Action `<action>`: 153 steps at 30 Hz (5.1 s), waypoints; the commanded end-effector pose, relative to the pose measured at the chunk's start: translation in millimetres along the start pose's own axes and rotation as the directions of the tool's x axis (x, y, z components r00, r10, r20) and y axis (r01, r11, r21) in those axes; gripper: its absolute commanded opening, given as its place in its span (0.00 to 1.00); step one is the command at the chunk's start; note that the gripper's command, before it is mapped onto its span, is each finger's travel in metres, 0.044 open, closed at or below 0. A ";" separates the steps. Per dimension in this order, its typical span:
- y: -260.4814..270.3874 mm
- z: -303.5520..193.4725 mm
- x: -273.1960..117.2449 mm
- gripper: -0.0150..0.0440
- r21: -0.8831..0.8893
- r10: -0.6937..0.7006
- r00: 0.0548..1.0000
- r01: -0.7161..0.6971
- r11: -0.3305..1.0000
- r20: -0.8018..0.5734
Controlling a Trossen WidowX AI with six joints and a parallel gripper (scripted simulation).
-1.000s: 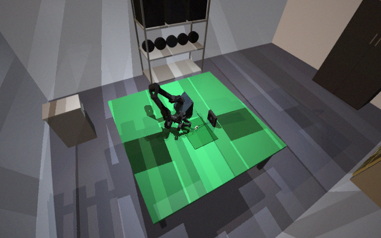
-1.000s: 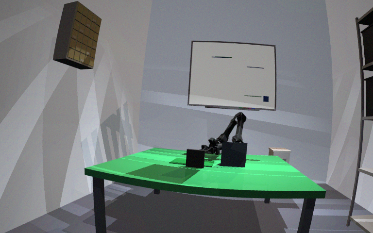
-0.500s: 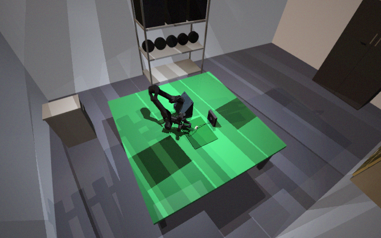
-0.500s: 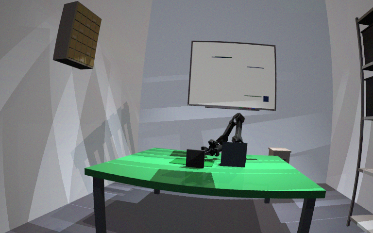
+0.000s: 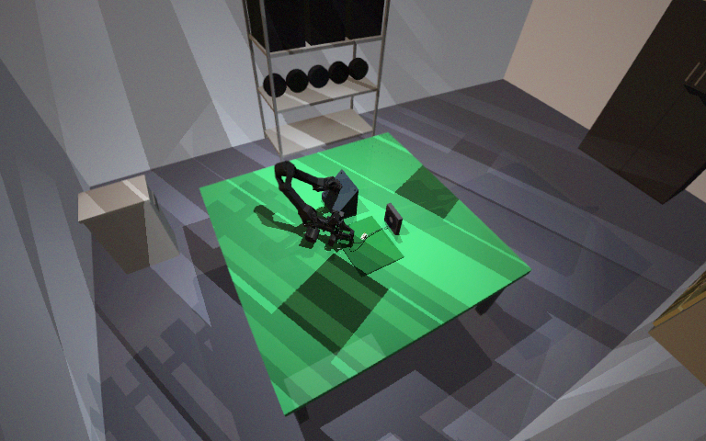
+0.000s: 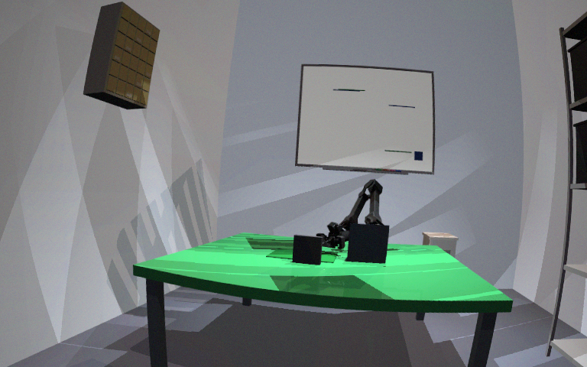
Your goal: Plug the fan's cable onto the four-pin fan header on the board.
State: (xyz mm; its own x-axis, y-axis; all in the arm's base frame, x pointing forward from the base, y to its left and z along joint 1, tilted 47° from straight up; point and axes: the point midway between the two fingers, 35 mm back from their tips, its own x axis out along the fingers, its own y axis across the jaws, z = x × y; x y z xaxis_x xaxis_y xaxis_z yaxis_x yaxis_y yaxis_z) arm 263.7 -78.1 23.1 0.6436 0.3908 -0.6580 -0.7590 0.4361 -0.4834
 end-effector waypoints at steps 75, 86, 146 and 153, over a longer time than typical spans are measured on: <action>-0.5 -16.4 3.5 0.60 0.000 0.001 1.000 -0.001 1.000 0.000; -0.5 -16.4 3.5 0.60 0.000 0.001 1.000 -0.001 1.000 0.000; 18.7 23.0 -78.9 0.60 0.145 0.206 0.973 -0.189 0.971 -0.108; 29.9 20.8 -70.9 0.60 0.238 0.322 0.927 -0.274 0.932 -0.193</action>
State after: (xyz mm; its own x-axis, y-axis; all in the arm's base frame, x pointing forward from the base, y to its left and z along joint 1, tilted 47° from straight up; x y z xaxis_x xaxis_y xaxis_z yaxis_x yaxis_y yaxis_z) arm 198.4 -77.7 72.7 0.4002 0.3674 -0.8396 -0.8556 0.4780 -0.1986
